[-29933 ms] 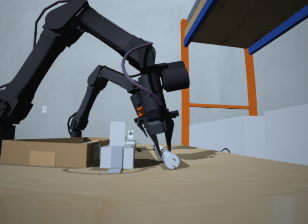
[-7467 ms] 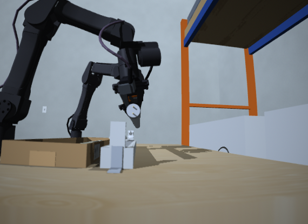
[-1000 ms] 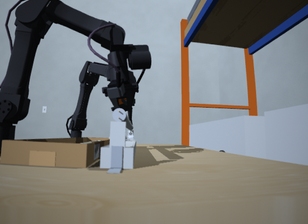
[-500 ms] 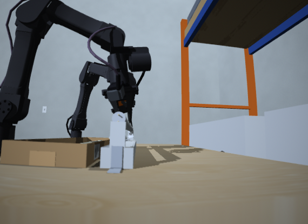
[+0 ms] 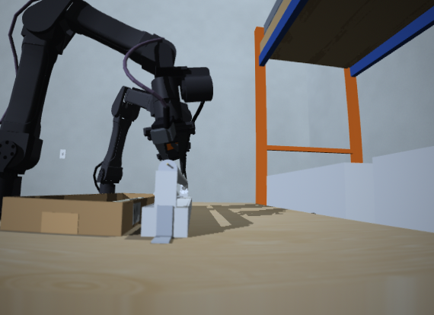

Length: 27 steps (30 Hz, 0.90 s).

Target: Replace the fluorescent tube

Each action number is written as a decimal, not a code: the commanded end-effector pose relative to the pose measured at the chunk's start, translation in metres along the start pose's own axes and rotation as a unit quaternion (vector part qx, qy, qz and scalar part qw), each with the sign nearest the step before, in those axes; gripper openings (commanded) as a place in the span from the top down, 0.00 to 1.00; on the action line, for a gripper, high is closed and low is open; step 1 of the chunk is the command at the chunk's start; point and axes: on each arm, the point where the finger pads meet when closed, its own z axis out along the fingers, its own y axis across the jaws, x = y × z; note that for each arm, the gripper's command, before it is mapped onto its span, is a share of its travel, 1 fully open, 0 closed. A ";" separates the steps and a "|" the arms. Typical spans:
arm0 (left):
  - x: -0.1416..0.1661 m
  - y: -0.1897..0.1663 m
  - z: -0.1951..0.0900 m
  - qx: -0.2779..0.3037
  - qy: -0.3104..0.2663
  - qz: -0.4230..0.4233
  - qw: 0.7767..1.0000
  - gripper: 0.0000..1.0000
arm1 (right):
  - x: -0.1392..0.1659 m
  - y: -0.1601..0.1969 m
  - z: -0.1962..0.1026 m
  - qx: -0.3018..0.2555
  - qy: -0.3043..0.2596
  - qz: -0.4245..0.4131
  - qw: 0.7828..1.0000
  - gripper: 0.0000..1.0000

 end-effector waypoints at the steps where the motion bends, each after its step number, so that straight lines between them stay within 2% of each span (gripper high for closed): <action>1: 0.001 0.001 0.002 -0.005 -0.001 -0.003 1.000 0.89 | 0.001 -0.003 -0.001 0.005 -0.005 -0.008 1.000 0.89; 4: -0.002 0.006 -0.005 -0.013 -0.011 -0.006 1.000 0.89 | 0.000 -0.007 0.011 0.011 -0.006 -0.008 1.000 0.89; 7: -0.007 0.016 -0.014 -0.026 -0.023 -0.011 0.999 0.89 | 0.001 0.000 -0.002 -0.009 -0.003 -0.007 1.000 0.89; 10: 0.001 0.003 -0.002 -0.011 -0.007 -0.005 1.000 0.89 | 0.001 -0.002 0.004 -0.003 -0.004 -0.008 1.000 0.89; 11: -0.004 0.010 -0.008 -0.019 -0.015 -0.008 1.000 0.89 | 0.000 -0.011 0.005 0.014 -0.007 -0.008 1.000 0.89; 13: -0.004 0.010 -0.008 -0.019 -0.015 -0.008 1.000 0.89 | 0.000 -0.011 0.005 0.014 -0.007 -0.008 1.000 0.89; 14: -0.004 0.006 -0.002 -0.013 -0.011 -0.005 1.000 0.89 | -0.001 0.000 0.005 -0.006 -0.004 -0.003 1.000 0.89; 15: 0.001 0.001 0.004 -0.006 -0.003 -0.003 1.000 0.89 | 0.001 -0.007 0.013 0.008 -0.006 -0.008 1.000 0.89; 18: 0.001 0.002 0.002 -0.009 -0.005 -0.004 1.000 0.89 | 0.001 -0.005 0.007 -0.003 -0.004 -0.007 1.000 0.89; 20: -0.006 0.014 -0.009 -0.024 -0.020 -0.010 0.999 0.89 | 0.001 0.003 -0.009 -0.016 -0.002 -0.006 1.000 0.89; 24: 0.000 0.002 0.005 -0.007 -0.004 -0.004 1.000 0.89 | 0.000 -0.007 0.011 0.003 -0.005 -0.007 1.000 0.89; 27: 0.001 0.000 0.006 -0.007 -0.004 -0.003 1.000 0.89 | 0.000 -0.003 0.008 -0.004 -0.004 -0.006 1.000 0.89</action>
